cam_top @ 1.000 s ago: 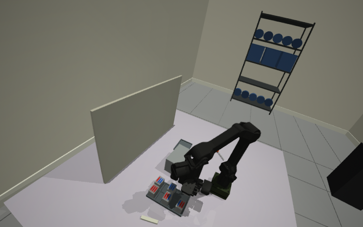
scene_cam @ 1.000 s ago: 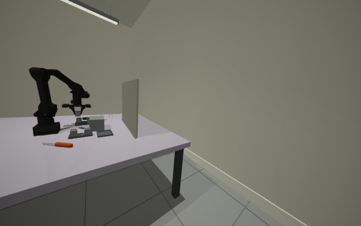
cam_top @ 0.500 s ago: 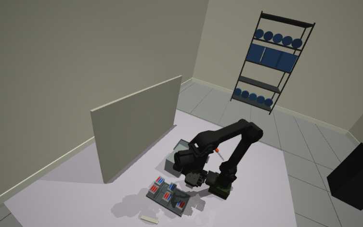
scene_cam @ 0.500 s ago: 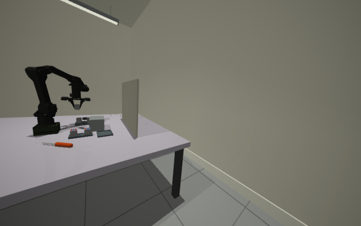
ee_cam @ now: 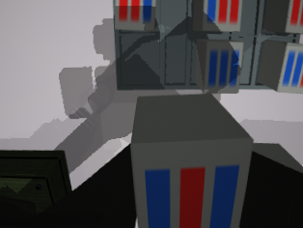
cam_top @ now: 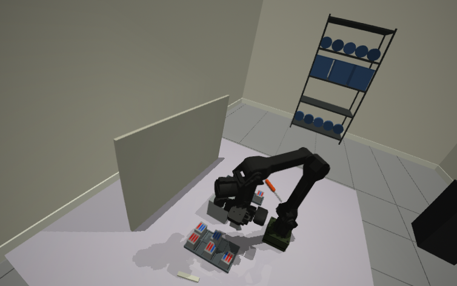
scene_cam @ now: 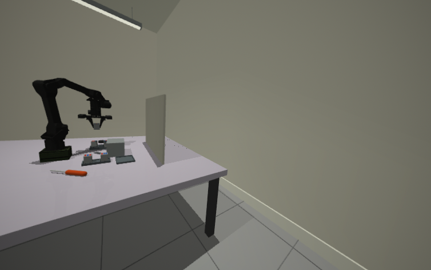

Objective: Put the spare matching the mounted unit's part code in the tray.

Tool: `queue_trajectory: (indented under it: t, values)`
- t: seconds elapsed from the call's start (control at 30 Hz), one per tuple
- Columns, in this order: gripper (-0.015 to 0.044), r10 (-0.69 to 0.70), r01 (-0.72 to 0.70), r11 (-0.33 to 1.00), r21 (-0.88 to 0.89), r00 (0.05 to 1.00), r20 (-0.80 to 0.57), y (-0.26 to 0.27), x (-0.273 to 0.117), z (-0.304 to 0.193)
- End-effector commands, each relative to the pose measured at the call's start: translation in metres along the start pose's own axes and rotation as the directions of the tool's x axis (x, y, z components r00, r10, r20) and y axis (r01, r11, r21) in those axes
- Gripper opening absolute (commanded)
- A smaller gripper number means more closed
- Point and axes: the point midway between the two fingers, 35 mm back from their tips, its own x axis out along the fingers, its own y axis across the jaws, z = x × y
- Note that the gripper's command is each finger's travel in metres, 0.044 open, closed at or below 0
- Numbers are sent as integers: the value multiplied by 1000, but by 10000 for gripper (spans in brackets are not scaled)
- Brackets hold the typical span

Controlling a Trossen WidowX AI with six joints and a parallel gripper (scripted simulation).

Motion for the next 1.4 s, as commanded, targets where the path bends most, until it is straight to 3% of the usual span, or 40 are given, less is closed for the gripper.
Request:
queue_trajectory:
  t: [0.0, 0.8, 1.37]
  values:
    - [0, -7, 7, 1000, 8, 1000, 11, -19, -5, -10]
    - [0, -42, 40, 994, 103, 999, 16, -100, -14, -98]
    - [0, -38, 39, 997, 68, 999, -6, -137, -15, -185]
